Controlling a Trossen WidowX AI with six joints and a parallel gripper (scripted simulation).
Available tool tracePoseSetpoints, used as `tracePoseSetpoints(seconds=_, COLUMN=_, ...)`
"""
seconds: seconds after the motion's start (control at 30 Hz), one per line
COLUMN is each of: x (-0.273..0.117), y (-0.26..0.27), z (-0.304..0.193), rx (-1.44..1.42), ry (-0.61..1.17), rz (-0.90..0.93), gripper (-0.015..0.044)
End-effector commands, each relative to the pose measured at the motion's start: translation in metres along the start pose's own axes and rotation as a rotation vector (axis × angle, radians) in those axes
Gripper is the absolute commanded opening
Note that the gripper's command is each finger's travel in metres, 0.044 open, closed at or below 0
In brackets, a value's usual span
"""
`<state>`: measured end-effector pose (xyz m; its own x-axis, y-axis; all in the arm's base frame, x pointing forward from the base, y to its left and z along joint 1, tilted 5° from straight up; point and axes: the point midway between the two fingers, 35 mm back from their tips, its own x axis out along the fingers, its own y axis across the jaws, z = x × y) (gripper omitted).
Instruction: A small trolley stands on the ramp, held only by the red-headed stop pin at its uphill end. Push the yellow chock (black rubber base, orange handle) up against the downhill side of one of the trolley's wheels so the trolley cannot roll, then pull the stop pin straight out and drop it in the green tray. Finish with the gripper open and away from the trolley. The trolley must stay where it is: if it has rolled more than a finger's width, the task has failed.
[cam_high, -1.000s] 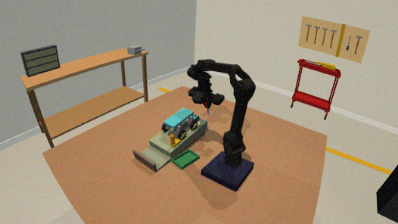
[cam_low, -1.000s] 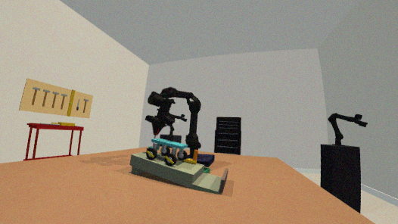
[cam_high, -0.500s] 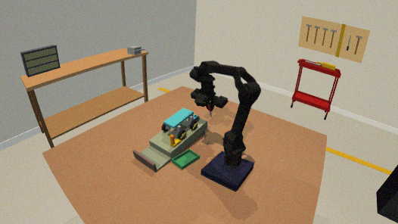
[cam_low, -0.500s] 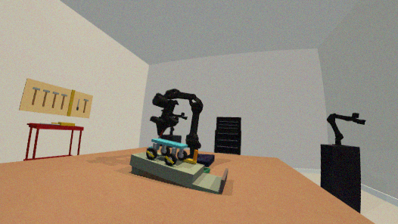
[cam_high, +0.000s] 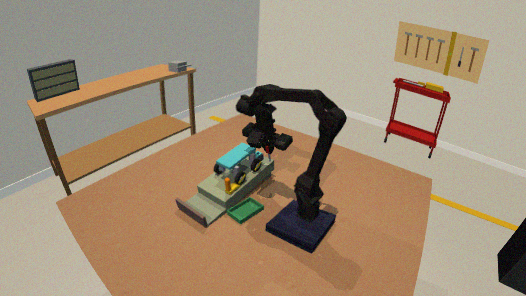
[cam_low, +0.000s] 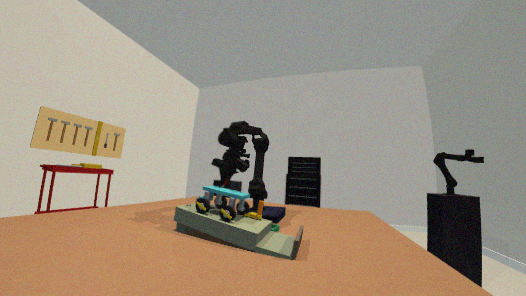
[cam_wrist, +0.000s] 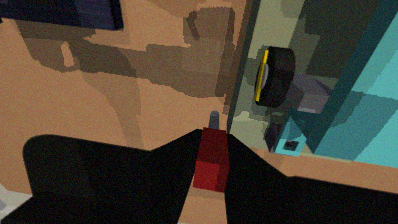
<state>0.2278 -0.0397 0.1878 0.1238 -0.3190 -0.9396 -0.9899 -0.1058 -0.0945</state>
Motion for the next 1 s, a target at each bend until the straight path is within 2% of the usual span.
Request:
tracePoseSetpoints(seconds=0.0, x=-0.001, y=0.001, z=0.012, rx=0.000, ry=0.005, rz=0.007, gripper=0.0000)
tracePoseSetpoints(seconds=0.97, x=-0.015, y=0.003, z=0.123, rx=0.000, ry=-0.006, rz=0.008, gripper=0.0000)
